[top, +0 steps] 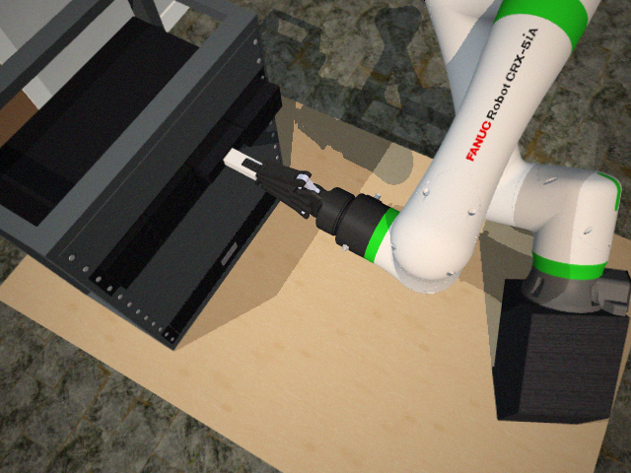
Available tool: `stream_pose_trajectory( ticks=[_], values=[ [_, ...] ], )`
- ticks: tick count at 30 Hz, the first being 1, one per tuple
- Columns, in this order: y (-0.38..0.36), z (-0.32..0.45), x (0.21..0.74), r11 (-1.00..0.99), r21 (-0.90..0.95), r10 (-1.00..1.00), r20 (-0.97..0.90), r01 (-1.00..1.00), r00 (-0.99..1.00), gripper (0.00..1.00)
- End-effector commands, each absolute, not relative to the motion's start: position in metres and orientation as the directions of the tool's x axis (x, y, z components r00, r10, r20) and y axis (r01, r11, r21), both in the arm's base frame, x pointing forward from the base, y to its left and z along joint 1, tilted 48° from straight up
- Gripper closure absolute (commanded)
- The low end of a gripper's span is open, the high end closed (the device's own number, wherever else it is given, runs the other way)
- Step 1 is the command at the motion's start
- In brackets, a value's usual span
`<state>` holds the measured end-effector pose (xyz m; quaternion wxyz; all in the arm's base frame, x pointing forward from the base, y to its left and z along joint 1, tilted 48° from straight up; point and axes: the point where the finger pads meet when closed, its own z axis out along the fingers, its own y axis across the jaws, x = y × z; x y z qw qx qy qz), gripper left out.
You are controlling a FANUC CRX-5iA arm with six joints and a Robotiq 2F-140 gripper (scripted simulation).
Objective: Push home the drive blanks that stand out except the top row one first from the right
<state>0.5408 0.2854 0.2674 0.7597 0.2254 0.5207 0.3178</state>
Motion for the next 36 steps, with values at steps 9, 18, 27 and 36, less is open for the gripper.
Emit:
stream_pose_trajectory(
  ticks=[9, 18, 27, 36],
  values=[
    [0.286, 0.270, 0.547, 0.696, 0.674, 0.718, -0.647, -0.249, 0.256, 1.00],
    [0.286, 0.271, 0.551, 0.696, 0.674, 0.718, -0.647, -0.249, 0.256, 1.00],
    [0.286, 0.273, 0.555, 0.696, 0.674, 0.718, -0.647, -0.249, 0.256, 1.00],
    [0.286, 0.275, 0.560, 0.696, 0.674, 0.718, -0.647, -0.249, 0.256, 1.00]
  ],
)
